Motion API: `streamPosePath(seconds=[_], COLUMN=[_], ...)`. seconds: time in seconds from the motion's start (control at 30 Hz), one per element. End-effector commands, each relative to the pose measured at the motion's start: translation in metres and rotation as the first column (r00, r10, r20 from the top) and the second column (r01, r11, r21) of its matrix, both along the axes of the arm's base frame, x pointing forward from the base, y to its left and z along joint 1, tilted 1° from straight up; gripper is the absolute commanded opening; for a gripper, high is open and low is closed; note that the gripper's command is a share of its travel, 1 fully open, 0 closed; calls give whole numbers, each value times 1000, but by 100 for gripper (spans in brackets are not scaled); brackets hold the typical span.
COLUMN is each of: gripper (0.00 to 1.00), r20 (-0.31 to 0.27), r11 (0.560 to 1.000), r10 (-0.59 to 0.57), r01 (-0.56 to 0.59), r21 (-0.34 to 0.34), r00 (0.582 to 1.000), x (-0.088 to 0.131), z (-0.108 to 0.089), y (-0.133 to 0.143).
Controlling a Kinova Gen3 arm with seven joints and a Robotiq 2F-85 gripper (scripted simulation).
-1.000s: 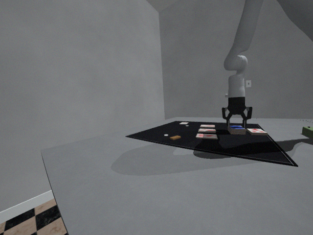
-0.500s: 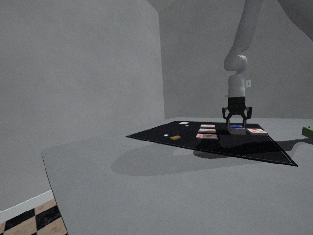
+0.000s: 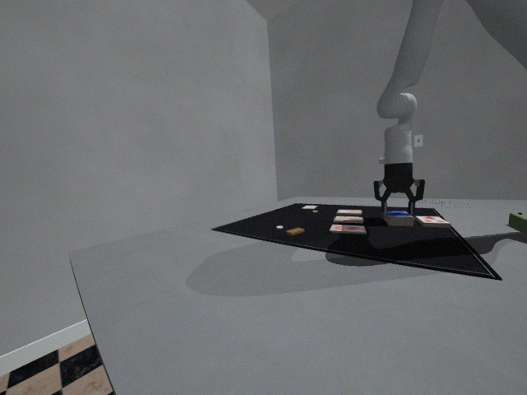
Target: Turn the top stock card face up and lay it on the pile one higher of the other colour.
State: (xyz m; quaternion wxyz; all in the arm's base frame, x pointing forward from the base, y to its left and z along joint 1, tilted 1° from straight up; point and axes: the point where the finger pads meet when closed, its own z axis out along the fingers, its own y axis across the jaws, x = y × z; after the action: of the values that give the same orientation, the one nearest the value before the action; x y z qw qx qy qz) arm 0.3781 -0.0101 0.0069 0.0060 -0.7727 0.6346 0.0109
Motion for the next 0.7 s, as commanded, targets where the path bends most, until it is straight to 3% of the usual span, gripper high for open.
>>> streamPosePath(seconds=[0.0,0.67], gripper=[72,72], r20=[1,1], r11=[1000,1000], r10=[0,0], r01=[0,0], r21=[0,0], r00=[1000,1000], x=[0,1], z=[0,12], y=[0,0])
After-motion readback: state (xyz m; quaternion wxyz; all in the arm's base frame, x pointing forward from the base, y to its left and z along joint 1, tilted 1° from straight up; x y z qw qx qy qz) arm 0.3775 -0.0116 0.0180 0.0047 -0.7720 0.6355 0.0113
